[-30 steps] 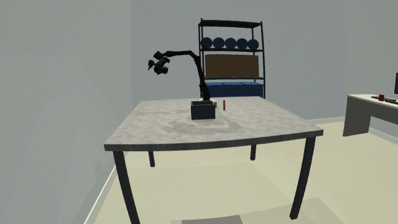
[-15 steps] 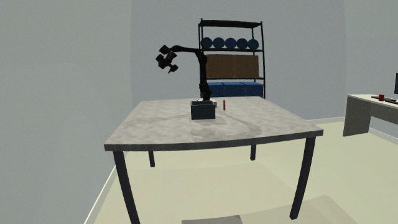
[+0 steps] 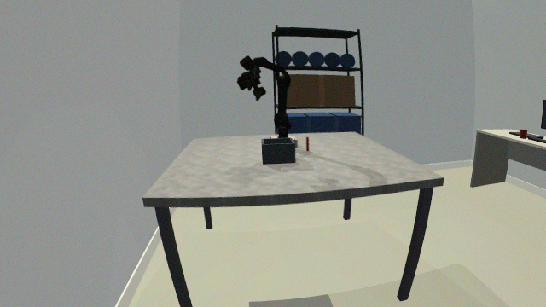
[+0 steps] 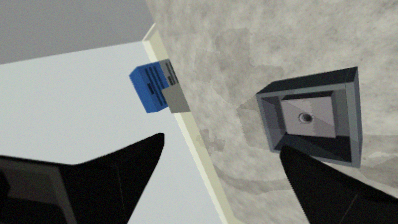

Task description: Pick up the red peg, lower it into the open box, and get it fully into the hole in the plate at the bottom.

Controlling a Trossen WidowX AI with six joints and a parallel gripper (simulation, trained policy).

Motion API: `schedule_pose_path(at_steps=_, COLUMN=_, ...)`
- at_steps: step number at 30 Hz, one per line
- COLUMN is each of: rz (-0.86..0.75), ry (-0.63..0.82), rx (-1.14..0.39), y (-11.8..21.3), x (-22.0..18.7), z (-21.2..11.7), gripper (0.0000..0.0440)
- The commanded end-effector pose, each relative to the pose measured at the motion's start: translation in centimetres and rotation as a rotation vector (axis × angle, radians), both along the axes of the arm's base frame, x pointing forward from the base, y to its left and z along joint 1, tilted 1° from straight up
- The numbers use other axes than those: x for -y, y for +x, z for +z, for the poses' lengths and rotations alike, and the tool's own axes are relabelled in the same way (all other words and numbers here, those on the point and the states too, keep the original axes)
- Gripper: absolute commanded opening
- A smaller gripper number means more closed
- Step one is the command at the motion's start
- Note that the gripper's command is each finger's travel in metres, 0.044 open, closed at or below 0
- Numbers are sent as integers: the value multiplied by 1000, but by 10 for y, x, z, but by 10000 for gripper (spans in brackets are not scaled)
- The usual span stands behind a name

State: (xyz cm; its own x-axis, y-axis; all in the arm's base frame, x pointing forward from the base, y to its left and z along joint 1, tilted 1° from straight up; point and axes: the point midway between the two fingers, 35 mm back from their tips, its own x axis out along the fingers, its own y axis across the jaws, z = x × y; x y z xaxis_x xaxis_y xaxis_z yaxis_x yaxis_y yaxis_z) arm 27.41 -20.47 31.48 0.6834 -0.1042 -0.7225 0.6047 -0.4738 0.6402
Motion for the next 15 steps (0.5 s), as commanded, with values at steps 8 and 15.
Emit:
schedule_pose_path(at_steps=8, rz=267, ry=-46, rx=-153, y=9, x=-102, z=-25, gripper=440)
schedule_pose_path(at_steps=15, rz=417, ry=-62, rx=-275, y=-1, x=-159, z=-51, gripper=440)
